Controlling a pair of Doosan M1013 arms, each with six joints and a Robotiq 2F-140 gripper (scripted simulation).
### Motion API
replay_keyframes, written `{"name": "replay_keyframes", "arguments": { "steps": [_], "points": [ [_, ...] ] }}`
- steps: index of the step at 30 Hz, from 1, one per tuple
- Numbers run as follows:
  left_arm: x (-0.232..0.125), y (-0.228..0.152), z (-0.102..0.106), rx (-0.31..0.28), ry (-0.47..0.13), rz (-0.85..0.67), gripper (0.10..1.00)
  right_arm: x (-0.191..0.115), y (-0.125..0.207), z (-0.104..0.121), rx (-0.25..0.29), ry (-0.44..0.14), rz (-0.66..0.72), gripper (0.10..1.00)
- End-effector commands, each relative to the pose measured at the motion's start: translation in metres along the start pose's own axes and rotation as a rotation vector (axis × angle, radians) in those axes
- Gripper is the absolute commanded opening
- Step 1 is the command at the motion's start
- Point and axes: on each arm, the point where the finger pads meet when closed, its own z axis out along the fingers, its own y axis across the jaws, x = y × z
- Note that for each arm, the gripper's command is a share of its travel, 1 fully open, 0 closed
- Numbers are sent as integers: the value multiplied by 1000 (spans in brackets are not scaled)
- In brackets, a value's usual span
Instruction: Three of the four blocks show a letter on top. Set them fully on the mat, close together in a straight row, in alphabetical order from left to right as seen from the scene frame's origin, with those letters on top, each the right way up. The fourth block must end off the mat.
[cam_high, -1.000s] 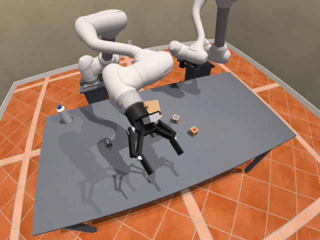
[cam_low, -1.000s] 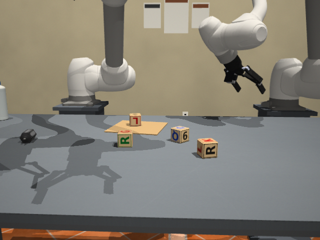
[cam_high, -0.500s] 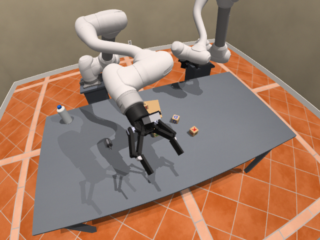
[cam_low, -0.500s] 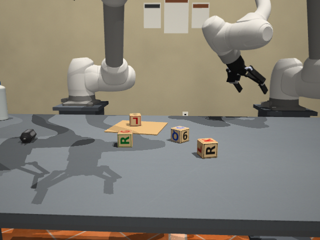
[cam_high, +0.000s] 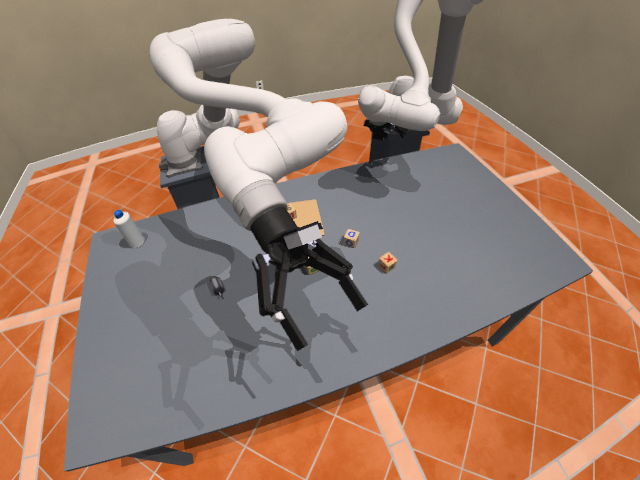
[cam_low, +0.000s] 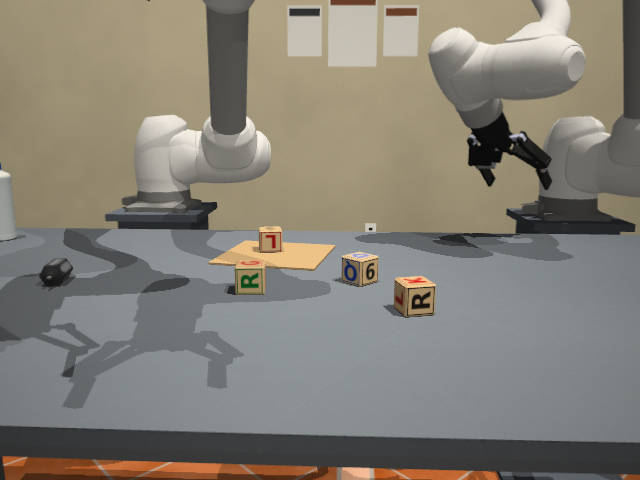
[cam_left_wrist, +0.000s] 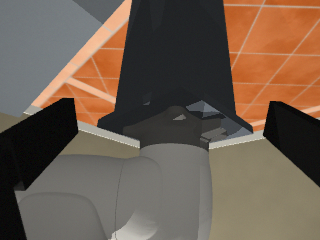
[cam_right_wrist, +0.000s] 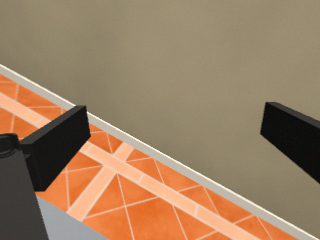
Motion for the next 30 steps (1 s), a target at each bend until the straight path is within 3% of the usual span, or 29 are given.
{"name": "replay_keyframes", "arguments": {
  "steps": [1,5,20,22,30],
  "points": [
    [-1,-20,1,-44,-1,-44,1000,2,1,-1,-1,2,0,1000],
    [-1,-30,3,-66,-2,-66,1000,2,1,-1,-1,2,0,1000],
    [-21,-126,28,-288,-14,-288,1000,2,1,-1,-1,2,0,1000],
    [-21,-126,28,-288,-14,-288,1000,2,1,-1,-1,2,0,1000],
    [-46,-183,56,-439,-22,-439,1000,2,1,-1,-1,2,0,1000]
  ]
}}
